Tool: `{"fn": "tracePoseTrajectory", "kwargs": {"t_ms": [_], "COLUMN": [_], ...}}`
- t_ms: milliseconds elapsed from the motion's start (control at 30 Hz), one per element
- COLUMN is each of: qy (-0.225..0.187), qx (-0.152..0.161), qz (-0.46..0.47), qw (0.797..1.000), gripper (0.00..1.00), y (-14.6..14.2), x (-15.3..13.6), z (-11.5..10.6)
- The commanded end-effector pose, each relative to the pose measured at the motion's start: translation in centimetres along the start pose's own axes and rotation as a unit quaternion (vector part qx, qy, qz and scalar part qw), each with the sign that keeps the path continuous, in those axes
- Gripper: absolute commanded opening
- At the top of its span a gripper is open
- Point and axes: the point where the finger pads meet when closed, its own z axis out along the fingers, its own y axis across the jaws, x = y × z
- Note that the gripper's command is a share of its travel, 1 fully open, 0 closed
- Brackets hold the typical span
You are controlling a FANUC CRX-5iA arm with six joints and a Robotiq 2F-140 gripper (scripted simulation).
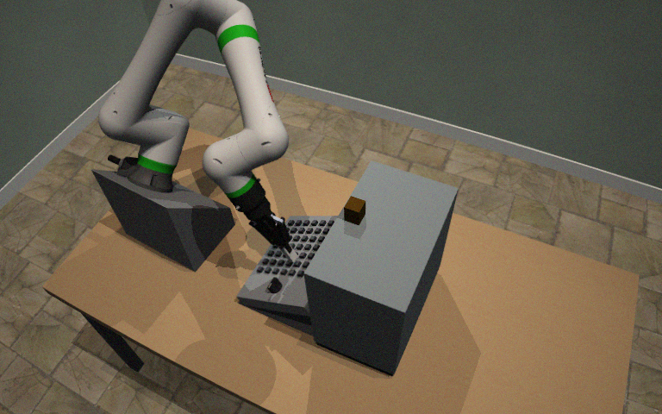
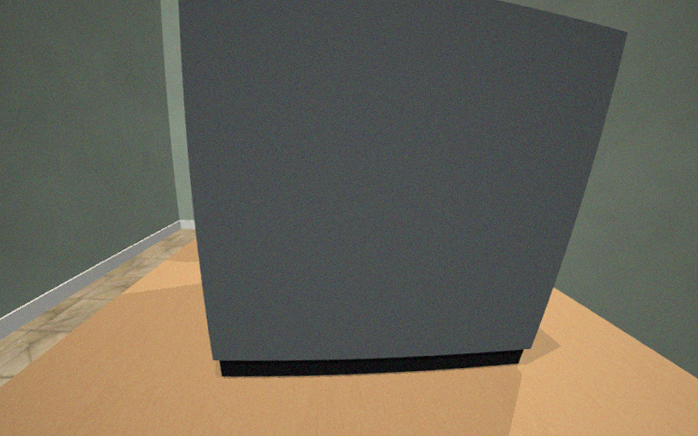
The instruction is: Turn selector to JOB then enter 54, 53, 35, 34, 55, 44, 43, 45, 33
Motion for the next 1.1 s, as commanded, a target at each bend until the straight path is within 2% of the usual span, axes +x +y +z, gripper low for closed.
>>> {"fn": "tracePoseTrajectory", "kwargs": {"t_ms": [0, 233, 1067], "qy": [0.000, 0.000, 0.000], "qx": [0.000, 0.000, 0.000], "qz": [0.000, 0.000, 0.000], "qw": [1.000, 1.000, 1.000], "gripper": [0.00, 0.00, 0.00], "y": [-0.04, -0.04, -0.04], "x": [0.02, 0.02, 0.02], "z": [0.46, 1.04, 1.10]}}
